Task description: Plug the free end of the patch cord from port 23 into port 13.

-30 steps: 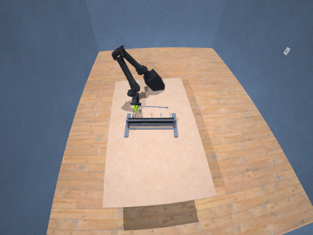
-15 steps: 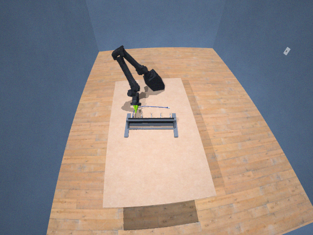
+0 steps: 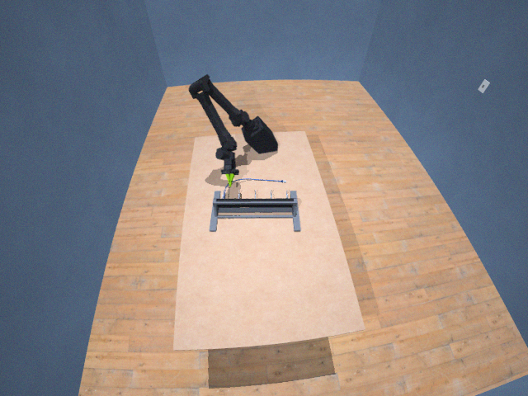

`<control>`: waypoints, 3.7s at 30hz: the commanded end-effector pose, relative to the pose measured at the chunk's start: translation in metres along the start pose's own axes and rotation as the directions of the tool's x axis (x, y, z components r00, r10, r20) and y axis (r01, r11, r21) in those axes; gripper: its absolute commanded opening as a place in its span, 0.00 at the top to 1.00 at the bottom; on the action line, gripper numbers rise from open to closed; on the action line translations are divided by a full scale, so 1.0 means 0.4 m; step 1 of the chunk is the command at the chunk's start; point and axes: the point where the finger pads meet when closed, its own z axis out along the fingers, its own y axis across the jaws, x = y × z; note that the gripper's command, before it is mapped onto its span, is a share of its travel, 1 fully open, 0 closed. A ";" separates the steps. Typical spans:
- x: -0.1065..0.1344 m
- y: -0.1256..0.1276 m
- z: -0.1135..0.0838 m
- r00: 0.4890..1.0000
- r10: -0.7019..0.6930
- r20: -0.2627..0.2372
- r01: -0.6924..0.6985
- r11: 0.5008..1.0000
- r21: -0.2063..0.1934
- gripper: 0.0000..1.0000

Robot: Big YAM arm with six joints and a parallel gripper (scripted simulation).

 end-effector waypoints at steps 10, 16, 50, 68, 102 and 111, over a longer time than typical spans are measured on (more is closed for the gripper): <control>-0.044 -0.007 -0.197 0.999 0.007 0.039 -0.008 1.000 0.004 1.00; -0.042 -0.005 -0.273 0.999 0.009 0.039 -0.009 1.000 0.002 1.00; 0.037 0.437 -0.136 0.786 -0.568 -0.245 0.418 0.779 -0.467 1.00; 0.233 0.799 -0.196 0.159 -0.982 -0.098 0.609 0.175 -0.773 1.00; 0.226 0.803 -0.188 0.113 -0.989 -0.097 0.604 0.146 -0.784 1.00; 0.229 0.806 -0.189 0.110 -0.989 -0.097 0.601 0.144 -0.786 1.00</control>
